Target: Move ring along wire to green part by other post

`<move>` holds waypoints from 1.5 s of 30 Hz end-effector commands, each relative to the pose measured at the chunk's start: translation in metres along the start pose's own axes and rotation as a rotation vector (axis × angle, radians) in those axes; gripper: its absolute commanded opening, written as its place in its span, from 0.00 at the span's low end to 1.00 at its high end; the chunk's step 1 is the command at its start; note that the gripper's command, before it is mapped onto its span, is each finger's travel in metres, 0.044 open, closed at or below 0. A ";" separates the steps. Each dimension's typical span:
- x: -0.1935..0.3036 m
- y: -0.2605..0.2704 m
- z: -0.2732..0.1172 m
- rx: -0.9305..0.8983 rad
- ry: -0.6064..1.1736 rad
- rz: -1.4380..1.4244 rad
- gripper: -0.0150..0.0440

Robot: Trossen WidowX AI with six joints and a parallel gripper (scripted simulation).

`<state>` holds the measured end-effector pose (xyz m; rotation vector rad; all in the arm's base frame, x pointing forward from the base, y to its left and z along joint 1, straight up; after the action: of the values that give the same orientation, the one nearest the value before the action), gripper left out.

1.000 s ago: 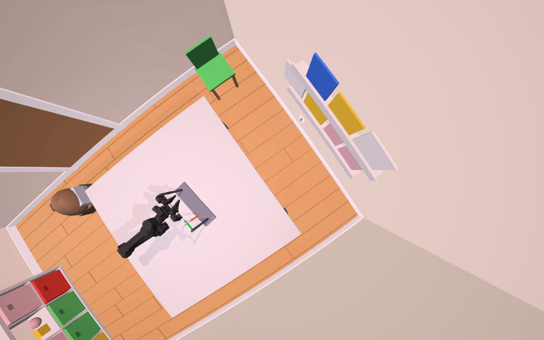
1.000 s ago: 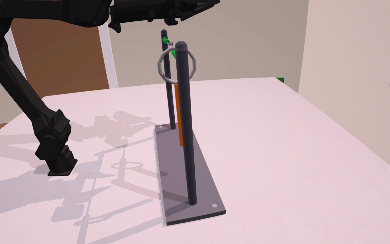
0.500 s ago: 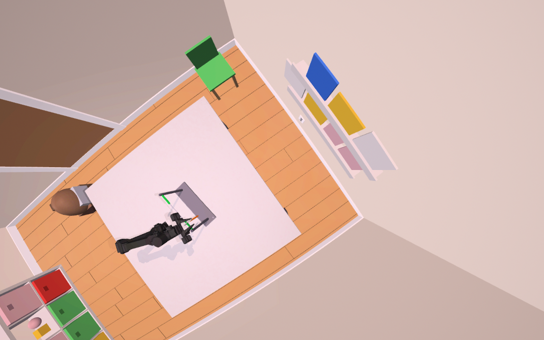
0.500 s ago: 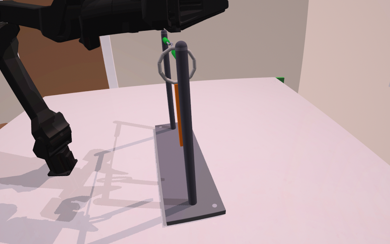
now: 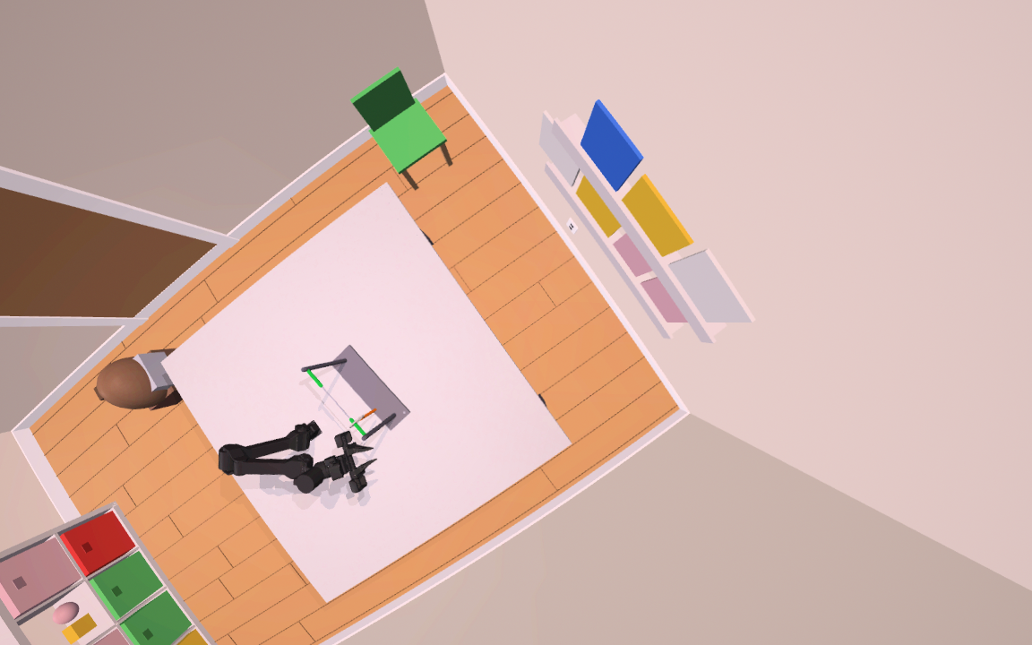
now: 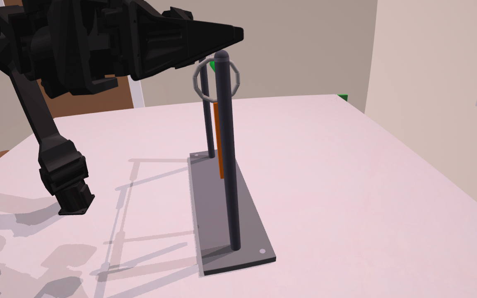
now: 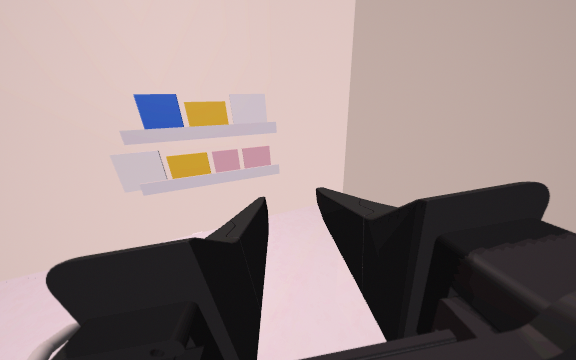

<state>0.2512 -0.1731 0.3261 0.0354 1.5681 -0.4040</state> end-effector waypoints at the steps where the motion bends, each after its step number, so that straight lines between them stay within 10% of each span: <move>1: 0.033 -0.001 -0.009 -0.030 0.044 0.009 0.53; 27: 0.206 0.072 -0.125 -0.391 0.113 0.092 0.53; 45: 0.183 0.082 -0.100 -0.417 0.054 0.068 0.53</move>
<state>0.1552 -0.1108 0.1157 -0.2104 1.6999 -0.0085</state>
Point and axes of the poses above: the point midway between the two fingers, 35 mm back from their tips, its own z axis out along the fingers, its own y axis across the jaws, x = y × z, the point moved 7 cm from there along -z, back along the fingers, and after that the axes turned 8 degrees about -z, right-handed, at the moved point
